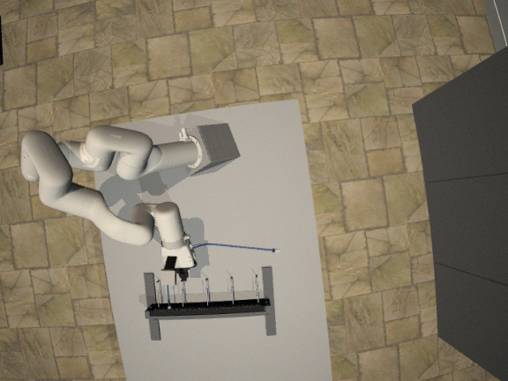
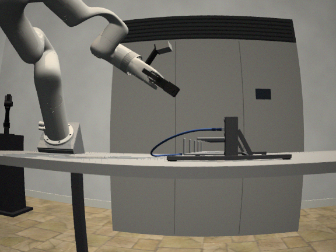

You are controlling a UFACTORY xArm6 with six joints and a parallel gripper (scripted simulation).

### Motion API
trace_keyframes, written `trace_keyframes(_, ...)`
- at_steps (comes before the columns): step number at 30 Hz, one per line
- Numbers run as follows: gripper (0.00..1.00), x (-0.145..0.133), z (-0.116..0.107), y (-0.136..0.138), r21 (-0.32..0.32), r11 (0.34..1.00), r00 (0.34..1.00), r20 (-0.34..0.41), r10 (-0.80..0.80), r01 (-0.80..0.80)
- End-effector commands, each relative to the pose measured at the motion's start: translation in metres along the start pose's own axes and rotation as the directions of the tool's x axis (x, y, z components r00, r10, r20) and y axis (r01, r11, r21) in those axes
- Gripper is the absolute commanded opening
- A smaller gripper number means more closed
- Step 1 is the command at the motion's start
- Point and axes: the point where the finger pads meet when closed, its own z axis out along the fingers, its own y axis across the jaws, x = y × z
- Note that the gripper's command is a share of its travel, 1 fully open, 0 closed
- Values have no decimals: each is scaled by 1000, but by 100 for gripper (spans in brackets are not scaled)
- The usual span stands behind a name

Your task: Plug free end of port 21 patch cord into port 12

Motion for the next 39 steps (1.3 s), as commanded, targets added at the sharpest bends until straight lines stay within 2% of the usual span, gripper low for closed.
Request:
trace_keyframes(1,0,1,0,0,1,1000,1000,-2,2,-2)
trace_keyframes(5,0,1,2,0,1,1000,1000,-2,2,-2)
trace_keyframes(9,0,1,15,0,1,1000,1000,-2,2,-2)
trace_keyframes(13,0,1,40,0,1,1000,1000,-2,2,-2)
trace_keyframes(19,0,1,92,0,1,1000,1000,-2,2,-2)
trace_keyframes(21,0,1,92,0,1,1000,1000,-2,2,-2)
trace_keyframes(27,0,2,131,0,1,1000,1000,-2,2,-2)
trace_keyframes(31,0,2,140,0,1,1000,1000,-2,2,-2)
trace_keyframes(39,0,2,140,0,1,1000,1000,-2,2,-2)
